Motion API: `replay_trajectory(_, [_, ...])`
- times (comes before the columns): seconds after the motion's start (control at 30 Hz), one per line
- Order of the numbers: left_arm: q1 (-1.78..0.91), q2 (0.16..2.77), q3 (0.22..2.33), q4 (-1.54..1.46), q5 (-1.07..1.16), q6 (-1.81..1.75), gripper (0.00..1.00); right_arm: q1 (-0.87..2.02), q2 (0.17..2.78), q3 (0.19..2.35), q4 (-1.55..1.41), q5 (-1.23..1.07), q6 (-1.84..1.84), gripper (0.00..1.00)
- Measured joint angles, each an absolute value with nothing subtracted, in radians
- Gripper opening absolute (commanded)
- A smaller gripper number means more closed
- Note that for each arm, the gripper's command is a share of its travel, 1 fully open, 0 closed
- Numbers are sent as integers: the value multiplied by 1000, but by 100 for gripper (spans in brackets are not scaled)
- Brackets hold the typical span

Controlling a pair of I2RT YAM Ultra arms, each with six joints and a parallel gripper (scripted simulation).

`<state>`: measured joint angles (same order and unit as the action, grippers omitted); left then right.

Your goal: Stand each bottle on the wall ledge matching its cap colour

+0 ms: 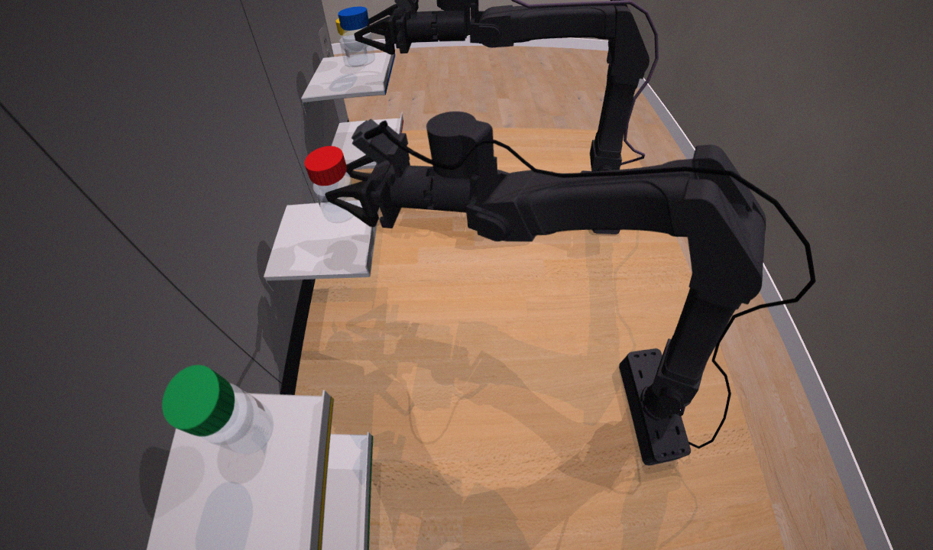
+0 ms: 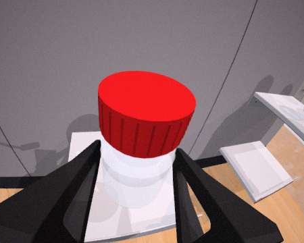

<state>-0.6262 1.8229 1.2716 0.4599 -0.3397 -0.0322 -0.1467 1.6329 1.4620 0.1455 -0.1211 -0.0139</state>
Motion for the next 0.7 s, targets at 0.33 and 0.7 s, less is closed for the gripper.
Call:
replay_trajectory(0.33, [-626, 1833, 1270, 511, -339, -31, 50, -147, 1632, 1437, 221, -121, -14, 49])
replay_trajectory(0.7, [-626, 1871, 1230, 559, -338, -30, 50, -147, 1639, 1374, 262, -121, -14, 49])
